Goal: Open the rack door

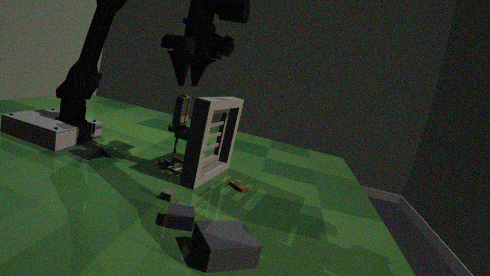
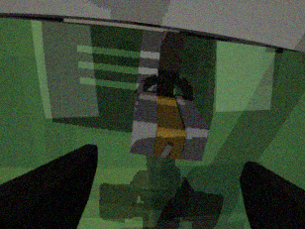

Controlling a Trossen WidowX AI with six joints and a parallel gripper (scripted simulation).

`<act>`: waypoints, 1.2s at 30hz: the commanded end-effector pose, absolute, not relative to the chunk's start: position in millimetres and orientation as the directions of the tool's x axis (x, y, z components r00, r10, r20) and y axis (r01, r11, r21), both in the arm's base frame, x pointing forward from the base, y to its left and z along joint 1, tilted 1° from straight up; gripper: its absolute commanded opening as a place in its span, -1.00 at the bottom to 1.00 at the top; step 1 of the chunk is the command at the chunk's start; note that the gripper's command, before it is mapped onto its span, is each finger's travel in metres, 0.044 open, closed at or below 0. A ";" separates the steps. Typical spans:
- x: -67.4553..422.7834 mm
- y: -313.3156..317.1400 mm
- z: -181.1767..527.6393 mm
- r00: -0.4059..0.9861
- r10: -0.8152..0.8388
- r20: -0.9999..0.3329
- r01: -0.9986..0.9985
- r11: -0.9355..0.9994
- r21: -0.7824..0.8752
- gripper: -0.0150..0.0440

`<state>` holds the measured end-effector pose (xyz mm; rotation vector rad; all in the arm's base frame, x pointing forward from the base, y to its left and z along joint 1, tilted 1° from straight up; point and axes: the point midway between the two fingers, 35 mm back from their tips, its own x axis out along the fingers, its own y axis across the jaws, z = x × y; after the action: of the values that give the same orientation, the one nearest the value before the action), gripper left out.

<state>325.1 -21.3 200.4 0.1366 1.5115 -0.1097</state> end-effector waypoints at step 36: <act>327.0 -20.7 146.0 0.025 0.019 -1.000 0.166 0.986 0.023 0.52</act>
<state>327.3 -21.6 150.2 0.1421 1.5480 -0.1142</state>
